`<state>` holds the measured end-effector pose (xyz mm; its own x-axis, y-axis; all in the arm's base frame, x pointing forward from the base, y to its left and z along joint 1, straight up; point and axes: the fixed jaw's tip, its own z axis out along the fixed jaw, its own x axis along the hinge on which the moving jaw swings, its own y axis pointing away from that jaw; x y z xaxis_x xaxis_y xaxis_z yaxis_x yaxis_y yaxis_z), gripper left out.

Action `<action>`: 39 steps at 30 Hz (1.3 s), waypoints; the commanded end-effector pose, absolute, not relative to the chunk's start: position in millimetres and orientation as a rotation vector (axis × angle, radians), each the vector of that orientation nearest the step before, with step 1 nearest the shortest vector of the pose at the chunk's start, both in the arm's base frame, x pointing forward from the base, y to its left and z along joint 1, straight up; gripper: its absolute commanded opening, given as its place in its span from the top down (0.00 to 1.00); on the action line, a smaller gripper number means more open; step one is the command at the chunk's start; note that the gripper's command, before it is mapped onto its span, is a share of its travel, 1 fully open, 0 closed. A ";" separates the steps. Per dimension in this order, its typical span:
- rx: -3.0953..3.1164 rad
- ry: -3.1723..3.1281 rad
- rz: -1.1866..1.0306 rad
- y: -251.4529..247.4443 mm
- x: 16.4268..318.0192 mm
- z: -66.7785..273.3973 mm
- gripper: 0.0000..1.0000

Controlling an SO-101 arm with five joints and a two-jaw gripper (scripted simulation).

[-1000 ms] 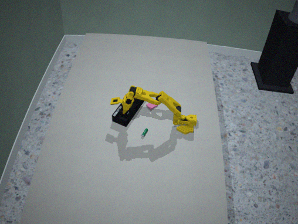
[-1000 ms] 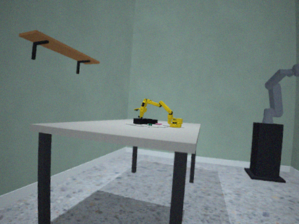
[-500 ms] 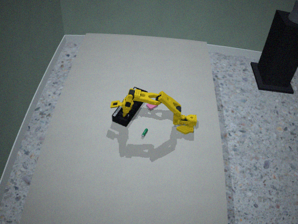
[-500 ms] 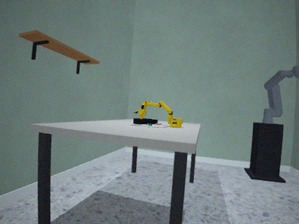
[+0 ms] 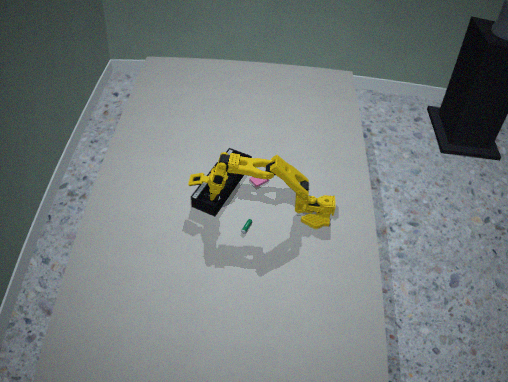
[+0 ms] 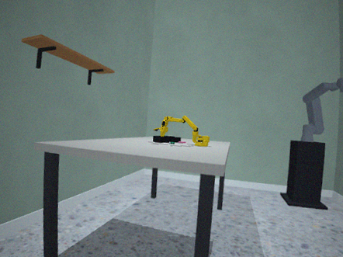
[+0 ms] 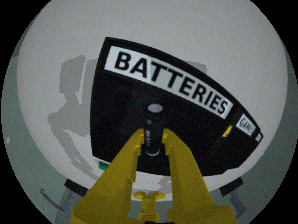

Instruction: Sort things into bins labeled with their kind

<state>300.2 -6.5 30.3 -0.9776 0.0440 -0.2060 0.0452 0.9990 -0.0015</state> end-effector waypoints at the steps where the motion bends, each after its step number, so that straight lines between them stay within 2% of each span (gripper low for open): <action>1: 0.062 2.835 -0.006 -3.5 309.3 54.0 1.00; 5: 0.062 2.835 -0.006 -3.5 309.3 54.0 1.00; 6: 0.060 2.787 -0.007 -3.6 310.9 65.2 1.00; 39: 0.060 2.787 -0.007 -3.6 311.4 59.2 1.00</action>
<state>302.2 -6.6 35.2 -0.9675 0.0434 -0.2490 0.0453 0.9990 -0.0016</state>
